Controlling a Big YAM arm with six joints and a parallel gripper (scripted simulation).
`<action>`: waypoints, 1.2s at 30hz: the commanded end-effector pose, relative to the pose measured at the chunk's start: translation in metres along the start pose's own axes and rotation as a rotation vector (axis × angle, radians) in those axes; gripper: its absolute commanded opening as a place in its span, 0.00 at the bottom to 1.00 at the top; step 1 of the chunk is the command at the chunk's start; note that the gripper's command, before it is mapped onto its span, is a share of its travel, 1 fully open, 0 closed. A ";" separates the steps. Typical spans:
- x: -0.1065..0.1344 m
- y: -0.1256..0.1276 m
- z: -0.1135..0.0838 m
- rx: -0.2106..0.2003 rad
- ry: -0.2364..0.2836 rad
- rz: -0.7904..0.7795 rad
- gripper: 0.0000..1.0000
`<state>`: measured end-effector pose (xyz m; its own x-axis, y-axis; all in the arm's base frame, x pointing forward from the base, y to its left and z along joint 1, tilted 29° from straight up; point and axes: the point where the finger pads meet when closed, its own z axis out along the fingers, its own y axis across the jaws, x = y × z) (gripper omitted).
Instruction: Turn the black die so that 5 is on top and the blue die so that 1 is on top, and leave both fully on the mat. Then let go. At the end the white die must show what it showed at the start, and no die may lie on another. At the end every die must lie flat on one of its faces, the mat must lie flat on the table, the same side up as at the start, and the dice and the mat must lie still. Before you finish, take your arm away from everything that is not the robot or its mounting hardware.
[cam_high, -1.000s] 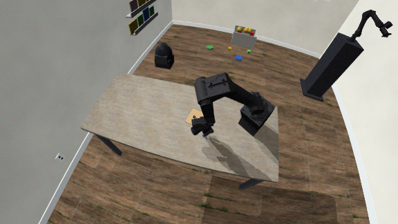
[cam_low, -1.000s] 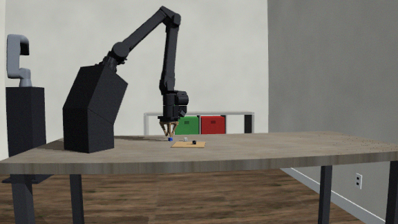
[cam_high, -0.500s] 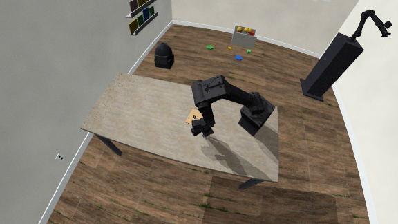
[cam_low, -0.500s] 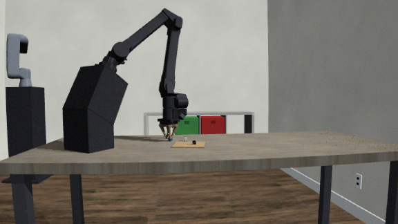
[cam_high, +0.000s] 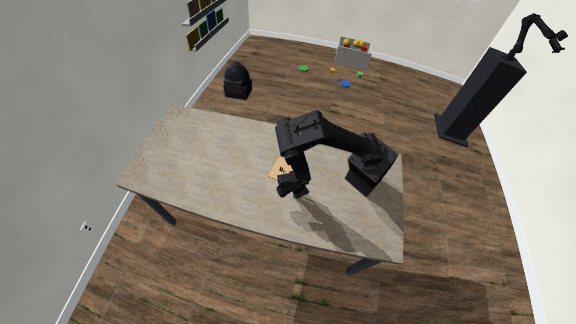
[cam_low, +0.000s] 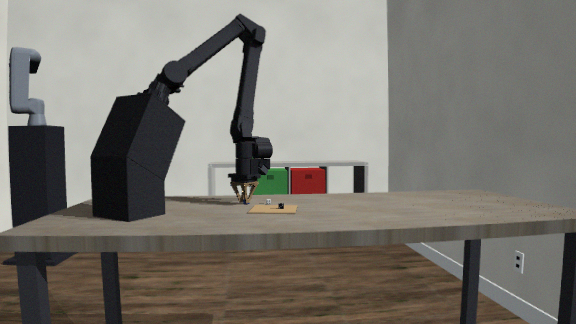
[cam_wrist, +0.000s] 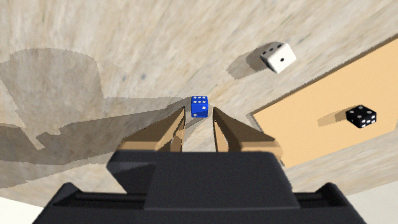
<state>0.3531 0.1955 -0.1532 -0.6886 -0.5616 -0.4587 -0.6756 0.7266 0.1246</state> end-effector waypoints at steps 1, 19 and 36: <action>-0.007 0.003 -0.001 0.002 -0.016 -0.007 0.31; -0.007 0.003 -0.001 0.002 -0.016 -0.007 0.31; -0.007 0.003 -0.001 0.002 -0.016 -0.007 0.12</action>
<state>0.3531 0.1955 -0.1532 -0.6886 -0.5615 -0.4588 -0.6756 0.7267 0.1246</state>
